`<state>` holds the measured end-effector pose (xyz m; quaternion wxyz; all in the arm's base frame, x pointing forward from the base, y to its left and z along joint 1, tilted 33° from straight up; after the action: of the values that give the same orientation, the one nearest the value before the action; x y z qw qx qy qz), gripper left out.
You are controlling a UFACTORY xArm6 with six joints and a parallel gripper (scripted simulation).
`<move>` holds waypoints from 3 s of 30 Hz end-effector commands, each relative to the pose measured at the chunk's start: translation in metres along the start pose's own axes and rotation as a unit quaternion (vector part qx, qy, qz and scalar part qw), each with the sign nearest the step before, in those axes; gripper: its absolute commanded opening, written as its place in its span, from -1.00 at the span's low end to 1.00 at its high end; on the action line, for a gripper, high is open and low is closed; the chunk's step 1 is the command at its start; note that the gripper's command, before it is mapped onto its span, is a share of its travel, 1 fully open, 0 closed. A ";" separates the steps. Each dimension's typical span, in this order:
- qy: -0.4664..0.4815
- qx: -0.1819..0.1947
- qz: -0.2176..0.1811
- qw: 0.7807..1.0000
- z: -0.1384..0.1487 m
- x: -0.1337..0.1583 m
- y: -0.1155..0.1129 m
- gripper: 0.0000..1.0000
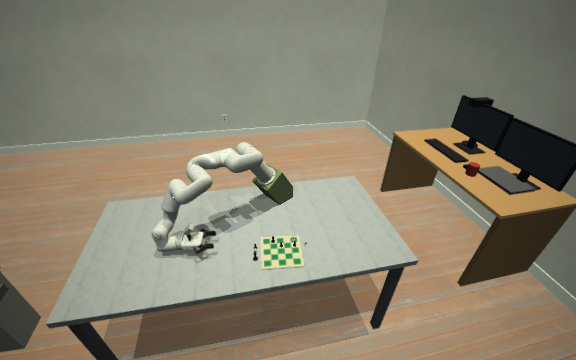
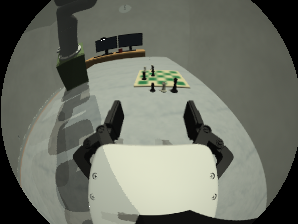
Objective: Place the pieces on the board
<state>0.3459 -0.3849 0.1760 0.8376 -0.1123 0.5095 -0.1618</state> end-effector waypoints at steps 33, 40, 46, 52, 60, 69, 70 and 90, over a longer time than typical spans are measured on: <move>0.000 -0.011 -0.006 1.000 0.013 -0.086 0.009 1.00; -0.010 -0.162 -0.082 0.983 -0.001 -0.071 0.055 1.00; -0.020 -0.204 -0.100 0.974 -0.005 -0.069 0.064 1.00; -0.076 -0.347 -0.155 0.922 -0.017 -0.066 0.087 1.00; -0.139 -0.449 -0.186 0.863 -0.020 -0.065 0.100 1.00; -0.255 -0.580 -0.208 0.746 -0.012 -0.067 0.120 1.00; -0.264 -0.588 -0.211 0.735 -0.013 -0.068 0.122 1.00; -0.516 -0.726 -0.177 0.419 0.018 -0.089 0.203 1.00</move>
<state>0.3535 -0.1800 0.1848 0.5477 -0.8150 -0.0369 0.1855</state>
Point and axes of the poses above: the point where the finger pads meet when closed, its own y axis out along the fingers, its own z axis across the jaws, x = y × z, the point moved 6 cm from there along -y, back along the fingers, and after that the axes turned 7 degrees about -y, right-handed, at the moved point
